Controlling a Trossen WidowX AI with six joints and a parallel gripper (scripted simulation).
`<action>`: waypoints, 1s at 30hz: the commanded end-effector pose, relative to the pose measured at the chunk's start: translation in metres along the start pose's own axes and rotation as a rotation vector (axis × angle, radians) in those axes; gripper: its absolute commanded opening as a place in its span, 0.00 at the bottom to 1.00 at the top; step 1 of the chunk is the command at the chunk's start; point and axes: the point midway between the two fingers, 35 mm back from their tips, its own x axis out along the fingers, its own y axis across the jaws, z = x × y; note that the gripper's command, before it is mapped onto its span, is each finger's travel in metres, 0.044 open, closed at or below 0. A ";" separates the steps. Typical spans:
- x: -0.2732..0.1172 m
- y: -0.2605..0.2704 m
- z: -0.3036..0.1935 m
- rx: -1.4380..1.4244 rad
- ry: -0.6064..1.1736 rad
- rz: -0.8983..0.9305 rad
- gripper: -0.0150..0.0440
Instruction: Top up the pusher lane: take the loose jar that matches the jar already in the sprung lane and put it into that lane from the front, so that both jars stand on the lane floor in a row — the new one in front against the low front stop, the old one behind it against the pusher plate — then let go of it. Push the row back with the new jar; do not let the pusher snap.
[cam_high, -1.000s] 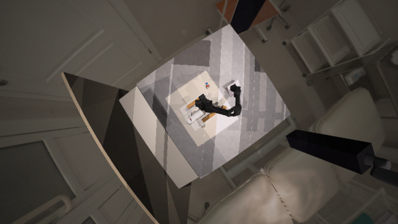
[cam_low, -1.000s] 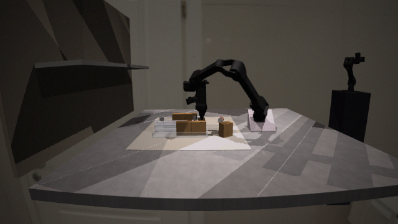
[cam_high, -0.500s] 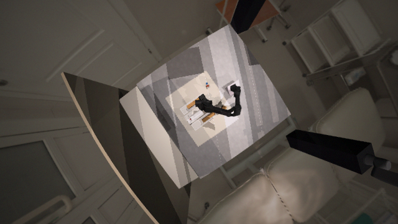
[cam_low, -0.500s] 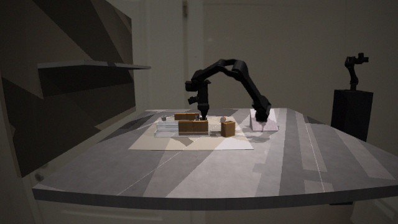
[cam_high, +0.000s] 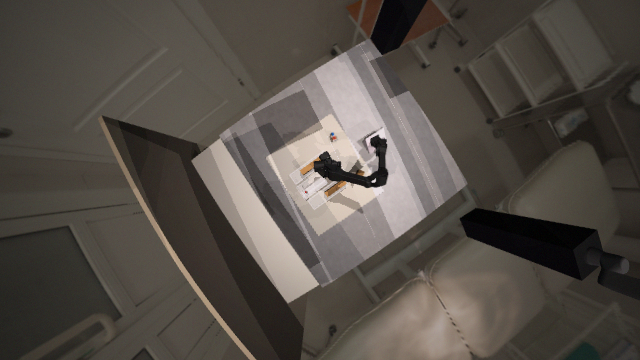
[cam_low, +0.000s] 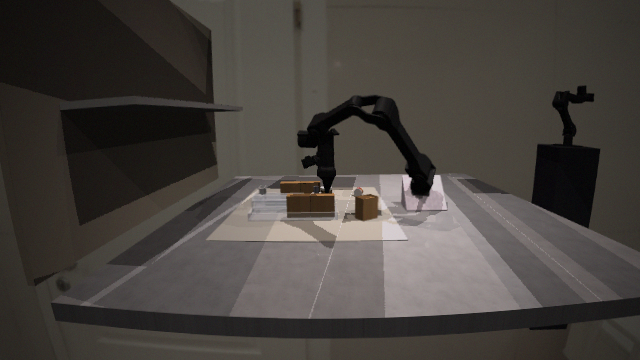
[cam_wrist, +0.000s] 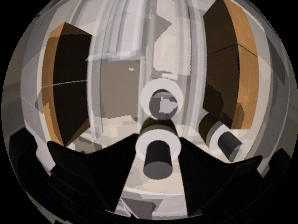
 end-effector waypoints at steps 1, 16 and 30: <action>0.003 0.002 0.003 -0.007 -0.010 0.008 0.25; 0.009 0.002 0.003 -0.007 -0.010 0.008 0.25; 0.014 0.002 0.002 -0.007 -0.010 0.008 0.25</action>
